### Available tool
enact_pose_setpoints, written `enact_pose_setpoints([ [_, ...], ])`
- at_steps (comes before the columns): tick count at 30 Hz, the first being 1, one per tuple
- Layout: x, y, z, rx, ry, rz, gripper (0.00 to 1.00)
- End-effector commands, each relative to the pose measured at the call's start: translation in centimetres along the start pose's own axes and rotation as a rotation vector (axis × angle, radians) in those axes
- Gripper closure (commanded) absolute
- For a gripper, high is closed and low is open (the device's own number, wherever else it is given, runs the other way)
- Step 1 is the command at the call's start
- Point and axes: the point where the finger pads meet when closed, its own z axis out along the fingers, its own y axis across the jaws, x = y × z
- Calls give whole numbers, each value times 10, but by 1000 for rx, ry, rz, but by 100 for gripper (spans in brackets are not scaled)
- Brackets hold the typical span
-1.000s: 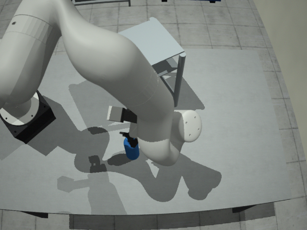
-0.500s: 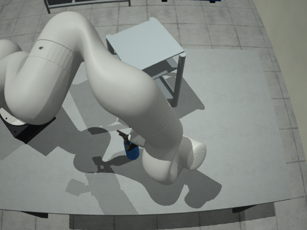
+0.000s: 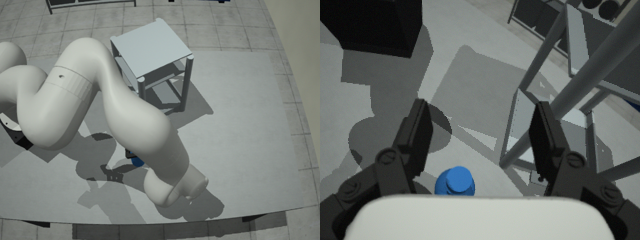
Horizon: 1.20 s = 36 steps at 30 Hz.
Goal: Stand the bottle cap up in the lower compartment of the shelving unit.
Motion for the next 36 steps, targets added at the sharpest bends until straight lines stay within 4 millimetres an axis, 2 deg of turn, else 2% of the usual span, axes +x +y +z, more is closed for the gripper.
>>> enact_pose_setpoints([
  [1, 0, 0, 0, -43, 45, 45, 16],
  [15, -2, 0, 1, -175, 176, 177, 16],
  [36, -3, 0, 1, -218, 219, 219, 16],
])
